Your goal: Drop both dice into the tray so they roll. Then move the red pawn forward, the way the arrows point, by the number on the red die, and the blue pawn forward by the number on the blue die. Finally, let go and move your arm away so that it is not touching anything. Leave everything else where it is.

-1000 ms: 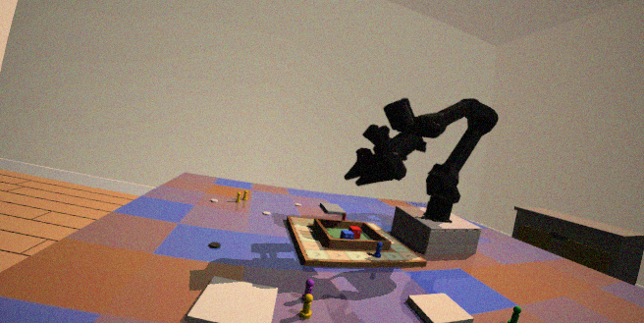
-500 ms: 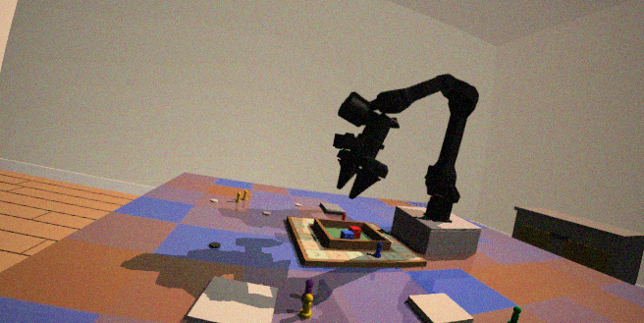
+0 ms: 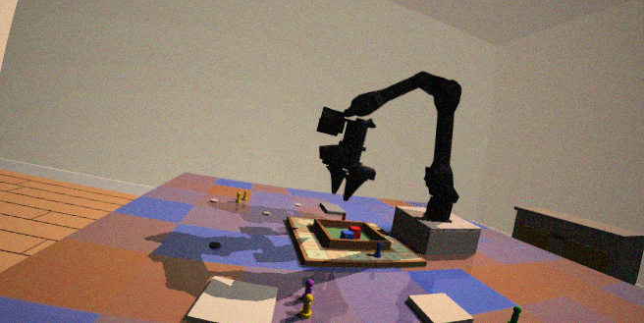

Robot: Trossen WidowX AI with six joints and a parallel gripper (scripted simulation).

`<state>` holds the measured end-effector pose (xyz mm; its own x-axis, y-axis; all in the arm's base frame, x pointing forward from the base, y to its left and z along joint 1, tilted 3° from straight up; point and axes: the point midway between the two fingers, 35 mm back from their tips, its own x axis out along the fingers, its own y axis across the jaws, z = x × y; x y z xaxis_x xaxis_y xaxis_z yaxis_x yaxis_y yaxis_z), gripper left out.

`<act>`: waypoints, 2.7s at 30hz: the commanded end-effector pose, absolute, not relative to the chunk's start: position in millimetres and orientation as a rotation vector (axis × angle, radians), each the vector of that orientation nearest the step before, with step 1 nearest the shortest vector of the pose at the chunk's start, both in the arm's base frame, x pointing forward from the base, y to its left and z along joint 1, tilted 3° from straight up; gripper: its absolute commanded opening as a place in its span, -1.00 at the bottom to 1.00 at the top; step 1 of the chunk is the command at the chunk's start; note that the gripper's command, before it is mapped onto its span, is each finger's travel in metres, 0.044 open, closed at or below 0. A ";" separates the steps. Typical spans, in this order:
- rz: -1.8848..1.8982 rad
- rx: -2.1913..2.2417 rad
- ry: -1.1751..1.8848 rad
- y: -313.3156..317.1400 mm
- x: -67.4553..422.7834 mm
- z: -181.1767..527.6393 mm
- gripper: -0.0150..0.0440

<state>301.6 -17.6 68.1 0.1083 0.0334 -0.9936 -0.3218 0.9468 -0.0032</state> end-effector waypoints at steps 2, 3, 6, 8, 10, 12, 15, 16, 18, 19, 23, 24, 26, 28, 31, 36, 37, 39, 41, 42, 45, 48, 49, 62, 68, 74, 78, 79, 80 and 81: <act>0.531 -0.483 1.453 -66.5 274.5 41.3 0.19; 0.574 -0.519 1.449 -73.8 269.5 37.9 0.19; 0.609 -0.547 1.444 -79.5 265.4 35.3 0.19; 0.609 -0.547 1.444 -79.5 265.4 35.3 0.19; 0.609 -0.547 1.444 -79.5 265.4 35.3 0.19; 0.609 -0.547 1.444 -79.5 265.4 35.3 0.19; 0.608 -0.547 1.444 -82.3 265.0 35.1 0.19; 0.608 -0.547 1.444 -82.3 265.0 35.1 0.19; 0.608 -0.547 1.444 -82.1 265.3 30.3 0.19; 0.608 -0.547 1.444 -81.8 265.4 24.9 0.19; 0.608 -0.547 1.444 -81.5 265.4 20.1 0.19; 0.608 -0.547 1.444 -81.5 265.4 20.1 0.19; 0.608 -0.547 1.444 -81.4 265.5 19.0 0.19; 0.608 -0.547 1.444 -81.4 265.8 16.1 0.19; 0.609 -0.547 1.444 -81.2 266.2 11.3 0.19; 0.608 -0.547 1.445 -80.8 266.6 3.3 0.19; 0.608 -0.547 1.445 -80.7 266.7 1.7 0.19; 0.608 -0.547 1.445 -80.5 266.7 -1.5 0.19; 0.608 -0.547 1.445 -80.3 266.8 -4.7 0.19; 0.608 -0.547 1.445 -80.2 266.8 -6.3 0.19; 0.608 -0.547 1.445 -79.9 266.7 -11.0 0.19; 0.608 -0.547 1.445 -79.6 266.6 -15.7 0.19; 0.608 -0.547 1.445 -79.4 266.6 -17.3 0.19; 0.609 -0.547 1.444 -79.1 266.4 -21.1 -0.33; 0.609 -0.547 1.444 -79.1 266.4 -21.1 -0.46; 0.609 -0.547 1.444 -80.8 269.8 -4.7 -0.49; 0.608 -0.547 1.444 -82.7 272.8 22.9 -0.49; 0.608 -0.548 1.444 -83.0 273.1 30.0 -0.49; 0.608 -0.548 1.444 -83.2 273.2 37.1 -0.49; 0.608 -0.548 1.444 -83.4 273.1 44.3 -0.49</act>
<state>270.1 -82.2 19.3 0.0134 0.0533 -0.9985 -0.6770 0.7354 0.0302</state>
